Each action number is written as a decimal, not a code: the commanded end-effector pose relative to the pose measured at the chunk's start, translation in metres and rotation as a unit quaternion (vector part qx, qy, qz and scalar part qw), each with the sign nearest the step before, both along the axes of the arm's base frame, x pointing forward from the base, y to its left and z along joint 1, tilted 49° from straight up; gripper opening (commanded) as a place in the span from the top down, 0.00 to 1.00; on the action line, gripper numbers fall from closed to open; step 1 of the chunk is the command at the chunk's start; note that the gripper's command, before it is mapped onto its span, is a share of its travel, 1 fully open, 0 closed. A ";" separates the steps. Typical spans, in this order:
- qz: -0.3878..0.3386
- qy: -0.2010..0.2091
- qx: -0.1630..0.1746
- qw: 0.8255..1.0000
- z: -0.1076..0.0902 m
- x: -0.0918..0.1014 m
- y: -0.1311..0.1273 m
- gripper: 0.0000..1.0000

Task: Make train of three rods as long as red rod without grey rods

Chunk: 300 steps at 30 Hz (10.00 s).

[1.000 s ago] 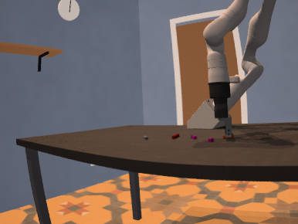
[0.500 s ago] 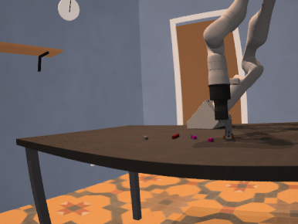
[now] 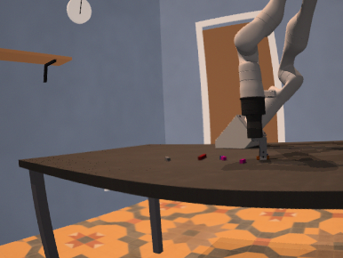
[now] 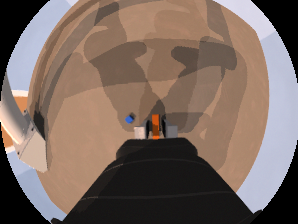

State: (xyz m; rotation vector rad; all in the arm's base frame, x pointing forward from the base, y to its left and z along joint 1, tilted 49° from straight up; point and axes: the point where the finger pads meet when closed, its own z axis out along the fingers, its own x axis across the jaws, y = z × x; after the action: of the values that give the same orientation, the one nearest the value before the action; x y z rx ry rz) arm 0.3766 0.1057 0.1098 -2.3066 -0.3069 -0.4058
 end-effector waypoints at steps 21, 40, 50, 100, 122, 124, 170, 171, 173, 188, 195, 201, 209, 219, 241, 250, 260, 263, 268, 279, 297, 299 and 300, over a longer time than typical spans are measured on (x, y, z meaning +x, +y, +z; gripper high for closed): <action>-0.001 0.000 0.000 1.000 0.000 0.000 -0.001 0.76; -0.001 0.000 0.000 1.000 0.000 0.000 -0.001 0.76; -0.001 0.000 0.000 1.000 0.000 0.000 -0.001 0.76; -0.028 0.029 0.009 0.999 0.062 -0.016 -0.078 0.76; -0.281 0.306 0.086 0.905 0.013 0.009 -0.130 0.76; -0.302 0.330 0.091 0.890 0.008 0.010 -0.135 0.76; -0.356 0.390 0.106 0.843 -0.035 0.021 -0.119 0.76; -0.356 0.390 0.106 0.843 -0.038 0.022 -0.116 0.76; -0.356 0.390 0.106 0.843 -0.044 0.024 -0.109 0.76; -0.356 0.390 0.106 0.843 -0.065 0.031 -0.086 0.76; -0.356 0.390 0.106 0.843 -0.065 0.031 -0.086 0.76; -0.356 0.390 0.106 0.843 -0.065 0.031 -0.086 0.76; -0.356 0.390 0.106 0.843 -0.065 0.031 -0.086 0.76; -0.356 0.390 0.106 0.843 -0.065 0.031 -0.086 0.76; -0.356 0.390 0.106 0.843 -0.065 0.032 -0.086 0.76; -0.356 0.390 0.106 0.843 -0.065 0.032 -0.086 0.76; -0.356 0.390 0.106 0.843 -0.065 0.032 -0.086 0.76; -0.356 0.390 0.106 0.843 -0.065 0.032 -0.086 0.76; -0.356 0.390 0.106 0.843 -0.065 0.032 -0.085 0.76; -0.356 0.390 0.106 0.843 -0.071 0.033 -0.080 0.76; -0.356 0.390 0.106 0.843 -0.073 0.034 -0.077 0.76; -0.356 0.390 0.106 0.843 -0.073 0.034 -0.077 0.76; -0.356 0.390 0.106 0.843 -0.073 0.034 -0.077 0.76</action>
State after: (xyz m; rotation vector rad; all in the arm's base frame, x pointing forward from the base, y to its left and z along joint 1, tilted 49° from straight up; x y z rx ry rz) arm 0.4102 0.0293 0.0368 -2.0834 0.9718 0.1788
